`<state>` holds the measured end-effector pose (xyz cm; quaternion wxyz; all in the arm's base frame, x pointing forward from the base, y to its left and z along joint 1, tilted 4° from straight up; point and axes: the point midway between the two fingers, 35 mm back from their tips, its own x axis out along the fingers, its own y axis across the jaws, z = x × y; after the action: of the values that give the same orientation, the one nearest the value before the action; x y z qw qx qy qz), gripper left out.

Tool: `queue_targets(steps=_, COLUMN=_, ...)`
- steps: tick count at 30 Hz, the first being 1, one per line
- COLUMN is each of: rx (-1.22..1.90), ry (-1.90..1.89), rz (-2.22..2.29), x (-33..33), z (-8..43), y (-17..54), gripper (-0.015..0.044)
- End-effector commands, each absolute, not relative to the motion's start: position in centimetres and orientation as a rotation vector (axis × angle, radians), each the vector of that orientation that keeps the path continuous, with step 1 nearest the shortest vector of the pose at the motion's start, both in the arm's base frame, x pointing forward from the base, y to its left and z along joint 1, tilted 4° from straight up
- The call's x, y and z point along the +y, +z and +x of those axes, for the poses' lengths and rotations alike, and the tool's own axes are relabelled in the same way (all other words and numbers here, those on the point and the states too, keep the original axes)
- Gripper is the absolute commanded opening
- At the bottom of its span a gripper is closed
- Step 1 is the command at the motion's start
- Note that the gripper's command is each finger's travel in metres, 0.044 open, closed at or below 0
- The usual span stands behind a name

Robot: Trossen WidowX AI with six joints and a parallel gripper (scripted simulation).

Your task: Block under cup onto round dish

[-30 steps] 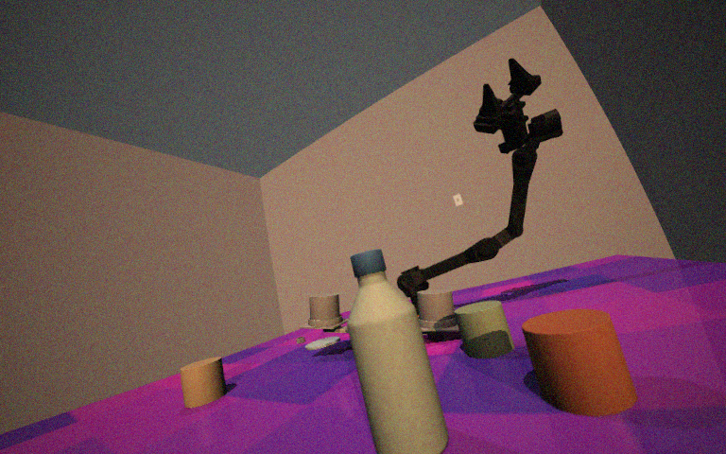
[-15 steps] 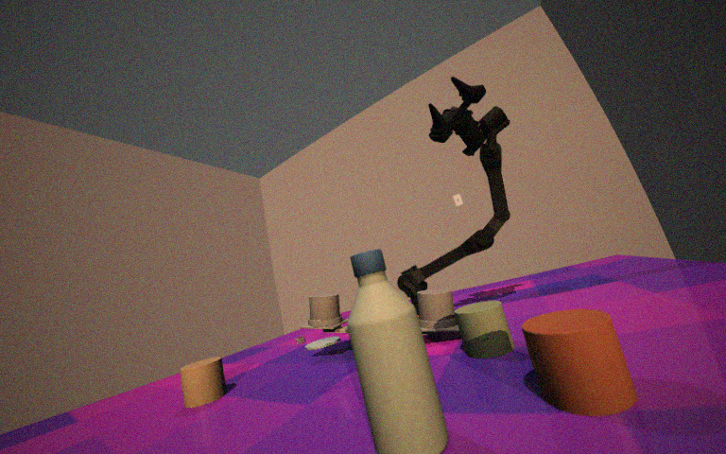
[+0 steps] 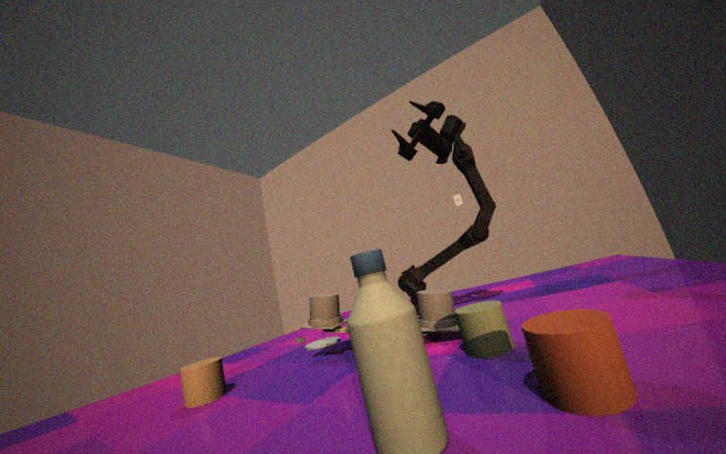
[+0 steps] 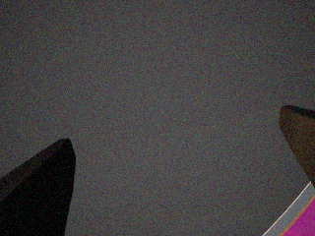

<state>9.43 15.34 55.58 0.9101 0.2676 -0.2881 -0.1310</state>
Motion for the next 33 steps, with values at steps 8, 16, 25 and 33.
queue_targets(steps=8, rx=-0.424, ry=-0.392, rz=0.505, x=7.4, z=9.5, y=53.2, gripper=0.0440)
queue_targets(steps=16, rx=-0.262, ry=-0.440, rz=0.448, x=2.8, z=10.3, y=50.2, gripper=0.0440)
queue_targets(steps=25, rx=-0.051, ry=-0.444, rz=0.366, x=-1.2, z=11.6, y=45.9, gripper=0.0440)
queue_targets(steps=33, rx=0.147, ry=-0.398, rz=0.277, x=-3.5, z=12.8, y=41.5, gripper=0.0440)
